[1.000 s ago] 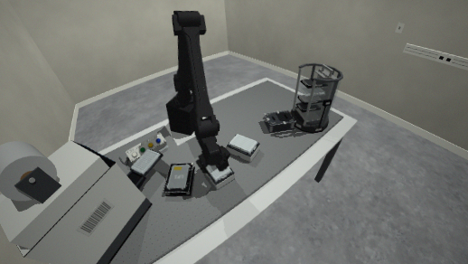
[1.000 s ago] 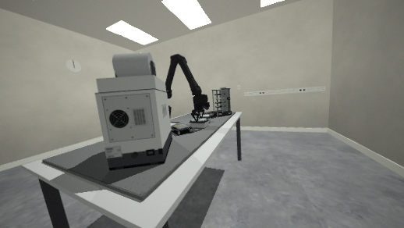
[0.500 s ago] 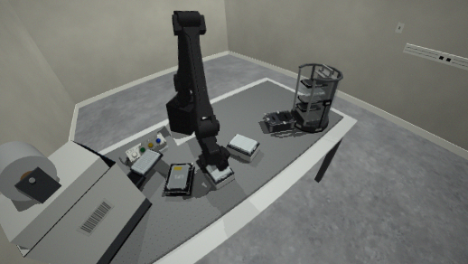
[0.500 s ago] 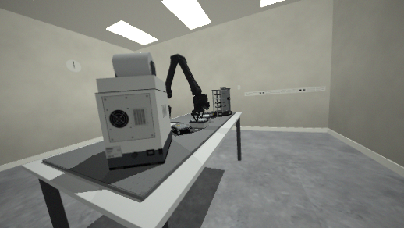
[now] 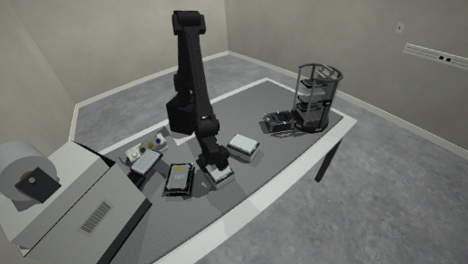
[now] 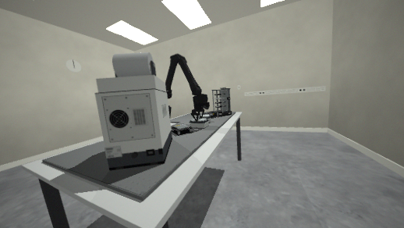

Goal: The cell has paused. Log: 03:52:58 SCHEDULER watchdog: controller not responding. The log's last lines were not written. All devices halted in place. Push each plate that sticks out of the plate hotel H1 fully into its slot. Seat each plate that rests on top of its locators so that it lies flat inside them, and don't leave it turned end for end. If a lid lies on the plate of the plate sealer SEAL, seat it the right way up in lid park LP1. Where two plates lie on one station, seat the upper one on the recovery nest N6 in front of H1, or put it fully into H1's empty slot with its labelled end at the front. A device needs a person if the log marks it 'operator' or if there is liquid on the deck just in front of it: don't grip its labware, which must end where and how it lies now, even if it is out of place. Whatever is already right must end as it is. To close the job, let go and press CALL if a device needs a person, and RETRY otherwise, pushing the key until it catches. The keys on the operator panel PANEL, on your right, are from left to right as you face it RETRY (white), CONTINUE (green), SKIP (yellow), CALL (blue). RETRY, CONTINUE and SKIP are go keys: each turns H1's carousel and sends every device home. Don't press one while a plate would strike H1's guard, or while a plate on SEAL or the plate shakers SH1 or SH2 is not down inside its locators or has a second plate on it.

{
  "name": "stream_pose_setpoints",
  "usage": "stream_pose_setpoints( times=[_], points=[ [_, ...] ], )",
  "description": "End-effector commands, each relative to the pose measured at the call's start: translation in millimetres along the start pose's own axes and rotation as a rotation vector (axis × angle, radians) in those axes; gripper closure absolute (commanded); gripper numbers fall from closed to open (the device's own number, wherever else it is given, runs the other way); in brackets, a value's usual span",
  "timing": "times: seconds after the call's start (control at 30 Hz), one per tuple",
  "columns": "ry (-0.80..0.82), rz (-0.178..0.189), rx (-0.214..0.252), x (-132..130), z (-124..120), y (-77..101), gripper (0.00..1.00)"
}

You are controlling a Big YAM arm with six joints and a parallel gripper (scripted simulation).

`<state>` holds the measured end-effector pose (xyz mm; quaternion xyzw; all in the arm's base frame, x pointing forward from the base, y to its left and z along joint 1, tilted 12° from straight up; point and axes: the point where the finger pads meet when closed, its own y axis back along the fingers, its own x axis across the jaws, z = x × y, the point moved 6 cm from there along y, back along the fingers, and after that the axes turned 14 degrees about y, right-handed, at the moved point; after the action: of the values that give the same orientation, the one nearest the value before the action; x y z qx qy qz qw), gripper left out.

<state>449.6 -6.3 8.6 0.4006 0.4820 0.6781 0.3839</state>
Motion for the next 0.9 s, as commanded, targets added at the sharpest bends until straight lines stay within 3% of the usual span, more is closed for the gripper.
stream_pose_setpoints(
  times=[0.0, 0.33, 0.47, 0.6, 0.87],
  points=[
    [0.008, -0.023, -0.038, -8, 13, 27.4, 0.00],
    [0.012, -0.029, -0.052, -7, 19, 58.3, 0.00],
    [0.013, -0.026, -0.048, -5, 18, 62.6, 0.00],
    [0.006, -0.014, -0.025, 1, 11, 50.5, 0.00],
    [0.006, -0.014, -0.025, 1, 11, 50.5, 0.00]
  ],
)
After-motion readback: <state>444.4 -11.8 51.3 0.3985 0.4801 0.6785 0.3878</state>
